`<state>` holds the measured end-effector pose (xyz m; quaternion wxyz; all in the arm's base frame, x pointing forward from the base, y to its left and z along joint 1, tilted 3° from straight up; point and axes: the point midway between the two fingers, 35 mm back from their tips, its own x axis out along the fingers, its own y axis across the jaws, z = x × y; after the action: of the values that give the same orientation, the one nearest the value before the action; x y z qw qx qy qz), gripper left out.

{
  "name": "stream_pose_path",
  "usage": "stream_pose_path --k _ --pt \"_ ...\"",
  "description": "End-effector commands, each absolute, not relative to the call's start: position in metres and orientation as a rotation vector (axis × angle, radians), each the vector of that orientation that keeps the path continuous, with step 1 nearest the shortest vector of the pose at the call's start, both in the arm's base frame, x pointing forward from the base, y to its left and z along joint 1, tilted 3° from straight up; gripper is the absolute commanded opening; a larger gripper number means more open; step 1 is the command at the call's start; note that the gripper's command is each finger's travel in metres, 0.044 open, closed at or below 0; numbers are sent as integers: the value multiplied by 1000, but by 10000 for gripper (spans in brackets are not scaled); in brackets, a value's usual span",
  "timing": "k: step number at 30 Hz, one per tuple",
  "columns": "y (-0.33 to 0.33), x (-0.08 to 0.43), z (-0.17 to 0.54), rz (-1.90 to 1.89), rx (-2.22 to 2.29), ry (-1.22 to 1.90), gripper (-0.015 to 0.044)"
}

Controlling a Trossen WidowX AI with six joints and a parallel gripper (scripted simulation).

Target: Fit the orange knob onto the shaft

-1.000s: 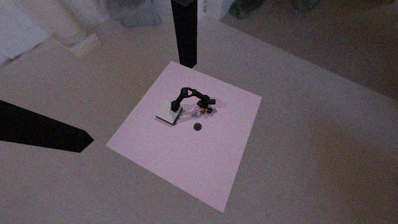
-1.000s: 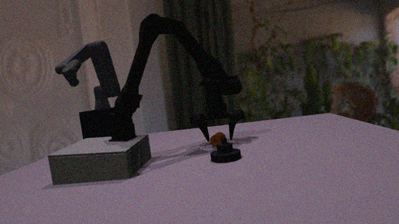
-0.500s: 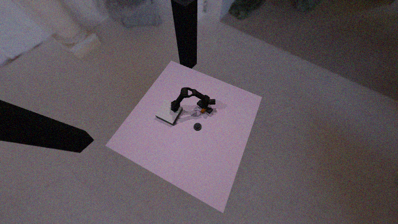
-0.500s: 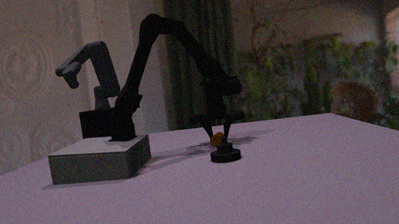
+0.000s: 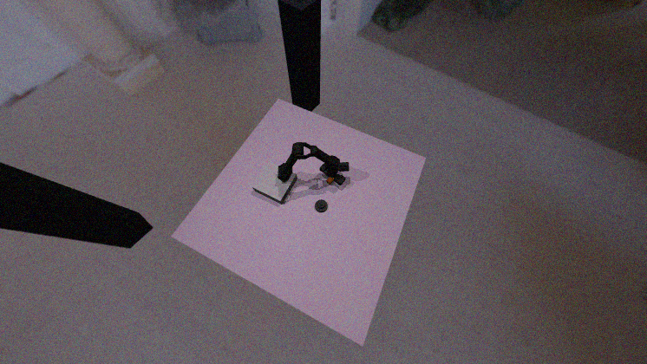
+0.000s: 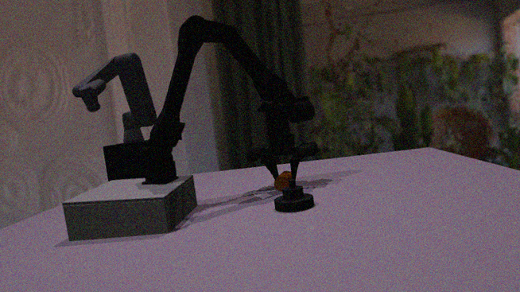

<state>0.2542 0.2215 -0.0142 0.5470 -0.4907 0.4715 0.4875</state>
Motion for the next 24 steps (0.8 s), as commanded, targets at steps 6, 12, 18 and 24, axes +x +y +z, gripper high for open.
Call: stream_pose_path --k 6,12,18,24 --pt "213 253 -10 1220 -1064 1013 180" --pt "207 252 -7 1261 -992 934 180" --pt "200 252 -4 1300 -918 854 180" --pt "193 252 -3 1335 -844 774 180"
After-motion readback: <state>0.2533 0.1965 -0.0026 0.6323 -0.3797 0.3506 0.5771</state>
